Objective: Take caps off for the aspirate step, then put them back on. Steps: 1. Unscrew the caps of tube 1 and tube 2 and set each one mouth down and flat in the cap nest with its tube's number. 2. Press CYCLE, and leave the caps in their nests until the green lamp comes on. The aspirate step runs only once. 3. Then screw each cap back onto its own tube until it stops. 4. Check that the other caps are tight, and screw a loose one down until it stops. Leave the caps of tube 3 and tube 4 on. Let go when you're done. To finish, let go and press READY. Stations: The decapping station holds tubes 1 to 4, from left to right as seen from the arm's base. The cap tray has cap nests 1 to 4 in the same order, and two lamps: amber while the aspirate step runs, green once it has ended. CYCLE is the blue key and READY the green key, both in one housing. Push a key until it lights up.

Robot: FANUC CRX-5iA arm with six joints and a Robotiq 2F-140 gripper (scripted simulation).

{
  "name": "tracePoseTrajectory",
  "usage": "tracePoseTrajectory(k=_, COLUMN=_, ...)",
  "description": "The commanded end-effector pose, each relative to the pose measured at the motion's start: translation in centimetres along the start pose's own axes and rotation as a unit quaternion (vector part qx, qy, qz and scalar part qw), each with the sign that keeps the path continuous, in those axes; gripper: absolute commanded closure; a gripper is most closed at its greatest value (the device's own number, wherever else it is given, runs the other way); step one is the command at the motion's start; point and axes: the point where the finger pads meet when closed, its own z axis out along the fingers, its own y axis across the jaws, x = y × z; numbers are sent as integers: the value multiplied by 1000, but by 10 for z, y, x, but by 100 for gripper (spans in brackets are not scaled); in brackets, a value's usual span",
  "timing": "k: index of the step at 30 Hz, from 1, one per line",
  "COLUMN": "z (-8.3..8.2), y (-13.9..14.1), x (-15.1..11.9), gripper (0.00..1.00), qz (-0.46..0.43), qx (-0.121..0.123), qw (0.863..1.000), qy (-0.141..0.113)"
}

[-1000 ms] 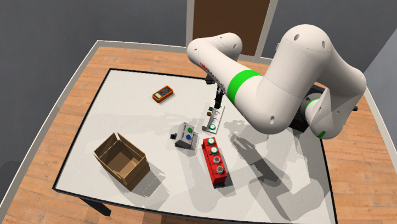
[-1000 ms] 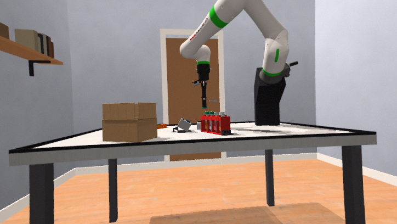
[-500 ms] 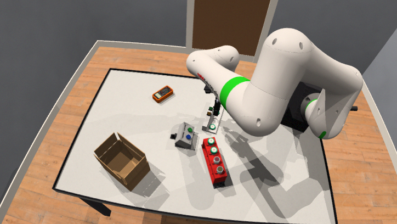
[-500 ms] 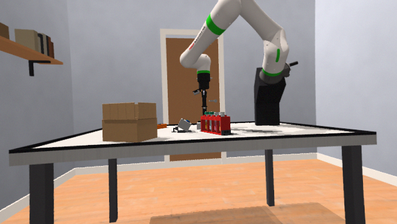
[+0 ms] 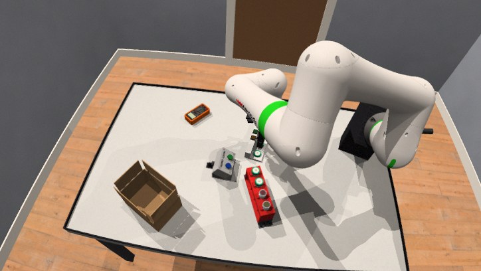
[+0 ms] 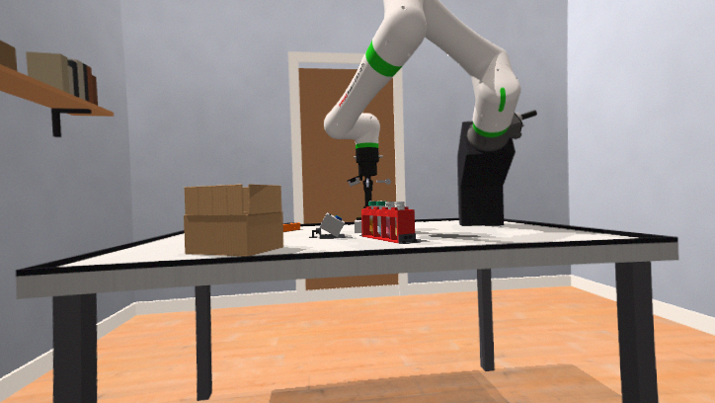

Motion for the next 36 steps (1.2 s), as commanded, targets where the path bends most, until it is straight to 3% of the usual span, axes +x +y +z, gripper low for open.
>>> tracePoseTrajectory(k=1, z=-1, y=0, x=1, gripper=70, qz=0, qx=0, qw=1000, qy=1)
tracePoseTrajectory(k=30, z=9, y=0, x=0, gripper=70, qz=0, qx=0, qw=1000, qy=1)
tracePoseTrajectory(k=31, z=9, y=0, x=0, gripper=64, qz=0, qx=0, qw=1000, qy=1)
tracePoseTrajectory(k=36, z=9, y=0, x=0, gripper=64, qz=0, qx=0, qw=1000, qy=1)
